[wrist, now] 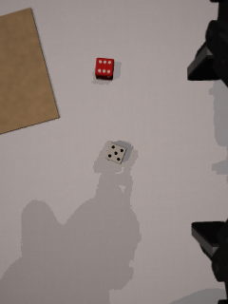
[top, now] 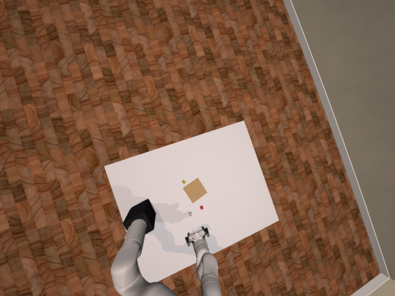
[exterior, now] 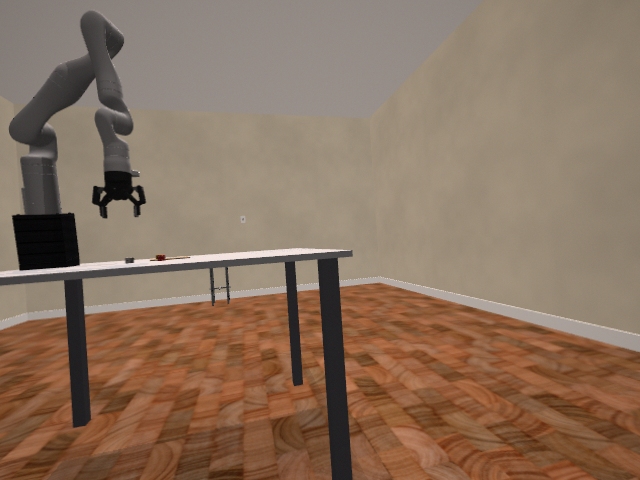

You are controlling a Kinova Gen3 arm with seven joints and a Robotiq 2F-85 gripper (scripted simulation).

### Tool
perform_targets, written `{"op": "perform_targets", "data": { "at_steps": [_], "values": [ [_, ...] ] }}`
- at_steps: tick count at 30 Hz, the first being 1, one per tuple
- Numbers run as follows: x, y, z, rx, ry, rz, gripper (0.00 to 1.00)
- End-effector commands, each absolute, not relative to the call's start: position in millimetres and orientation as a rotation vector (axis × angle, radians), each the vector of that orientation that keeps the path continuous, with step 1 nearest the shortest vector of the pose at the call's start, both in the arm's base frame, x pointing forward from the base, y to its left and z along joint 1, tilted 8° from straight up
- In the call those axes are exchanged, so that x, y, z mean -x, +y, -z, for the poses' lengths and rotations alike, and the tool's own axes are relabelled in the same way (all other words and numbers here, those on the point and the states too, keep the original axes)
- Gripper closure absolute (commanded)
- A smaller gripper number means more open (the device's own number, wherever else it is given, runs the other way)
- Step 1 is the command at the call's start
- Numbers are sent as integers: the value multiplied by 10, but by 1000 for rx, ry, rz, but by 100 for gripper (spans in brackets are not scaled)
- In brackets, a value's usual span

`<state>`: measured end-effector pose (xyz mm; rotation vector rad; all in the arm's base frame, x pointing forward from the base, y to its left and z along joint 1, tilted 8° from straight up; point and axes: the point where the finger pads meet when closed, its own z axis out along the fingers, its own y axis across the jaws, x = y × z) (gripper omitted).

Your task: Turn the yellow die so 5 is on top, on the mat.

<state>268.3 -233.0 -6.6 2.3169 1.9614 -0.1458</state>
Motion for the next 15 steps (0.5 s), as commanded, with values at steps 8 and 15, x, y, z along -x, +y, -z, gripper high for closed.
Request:
{"op": "perform_targets", "data": {
  "at_steps": [8,15],
  "values": [
    [-2687,-2335,58,-2317,1959,144,0],
    [-2686,-2340,92,-2317,1959,144,0]
  ]
}}
